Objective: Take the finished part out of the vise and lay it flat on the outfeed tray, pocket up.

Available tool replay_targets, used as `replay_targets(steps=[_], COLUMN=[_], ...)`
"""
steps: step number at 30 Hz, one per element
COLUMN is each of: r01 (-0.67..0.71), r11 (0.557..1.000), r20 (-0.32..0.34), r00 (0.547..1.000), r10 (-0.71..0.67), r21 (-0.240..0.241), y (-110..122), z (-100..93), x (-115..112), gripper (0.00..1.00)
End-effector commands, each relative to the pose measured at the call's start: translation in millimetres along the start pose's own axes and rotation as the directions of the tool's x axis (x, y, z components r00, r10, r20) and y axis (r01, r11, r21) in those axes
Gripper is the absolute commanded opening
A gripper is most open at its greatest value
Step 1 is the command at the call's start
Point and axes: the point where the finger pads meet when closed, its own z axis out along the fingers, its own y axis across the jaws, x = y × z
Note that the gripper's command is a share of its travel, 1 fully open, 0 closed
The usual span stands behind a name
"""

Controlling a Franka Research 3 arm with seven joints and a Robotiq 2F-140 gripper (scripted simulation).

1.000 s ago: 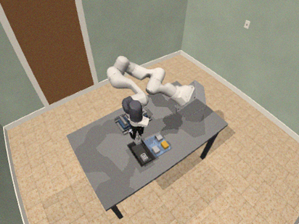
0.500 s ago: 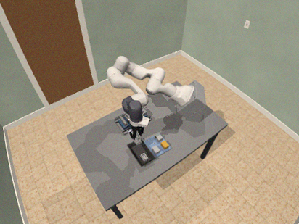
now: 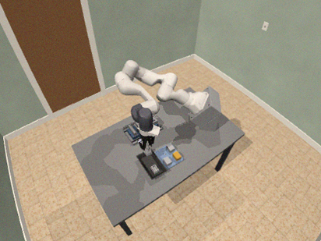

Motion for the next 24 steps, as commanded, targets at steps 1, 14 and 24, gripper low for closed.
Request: replay_targets(steps=[1, 14, 24], r01=[-0.007, -0.007, -0.006], r11=[1.0, 1.0, 1.0], r20=[-0.006, -0.006, -0.006], r00=[1.0, 1.0, 1.0], r10=[0.007, 0.007, 0.006], r21=[-0.001, -0.001, -0.001], y=[0.3, 0.3, 0.3], z=[-1.8, -1.5, 1.3], x=[2.3, 2.3, 2.3], gripper=[0.0, 0.0, 0.0])
